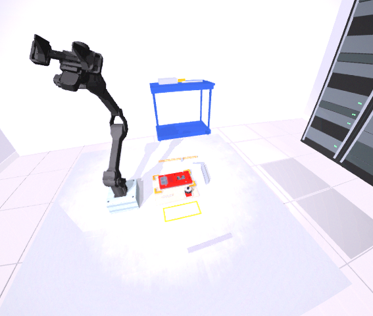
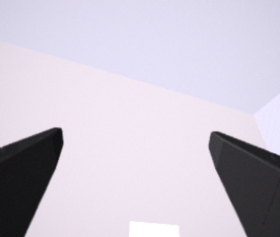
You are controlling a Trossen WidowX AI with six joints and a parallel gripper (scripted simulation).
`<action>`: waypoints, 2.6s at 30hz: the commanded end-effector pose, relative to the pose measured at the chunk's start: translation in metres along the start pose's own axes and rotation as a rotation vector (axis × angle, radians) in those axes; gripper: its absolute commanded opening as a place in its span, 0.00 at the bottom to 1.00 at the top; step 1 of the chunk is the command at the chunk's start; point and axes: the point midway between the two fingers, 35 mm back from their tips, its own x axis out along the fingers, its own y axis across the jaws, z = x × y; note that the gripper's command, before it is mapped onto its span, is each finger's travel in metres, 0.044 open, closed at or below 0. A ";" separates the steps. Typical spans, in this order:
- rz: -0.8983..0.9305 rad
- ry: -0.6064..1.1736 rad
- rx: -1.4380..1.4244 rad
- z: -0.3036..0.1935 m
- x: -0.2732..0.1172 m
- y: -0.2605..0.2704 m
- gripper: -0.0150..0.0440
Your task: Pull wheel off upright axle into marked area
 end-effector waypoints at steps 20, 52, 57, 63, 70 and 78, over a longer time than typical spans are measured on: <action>-0.257 -0.129 -0.143 0.080 0.062 -0.029 0.76; -1.066 0.011 -0.938 0.214 0.095 -0.250 0.76; -1.231 0.126 -1.099 0.232 0.078 -0.298 0.76; -1.441 0.317 -1.288 0.253 0.045 -0.355 0.76; -1.671 0.625 -1.495 0.275 -0.008 -0.414 0.76; -1.833 0.917 -1.661 0.292 -0.063 -0.449 0.76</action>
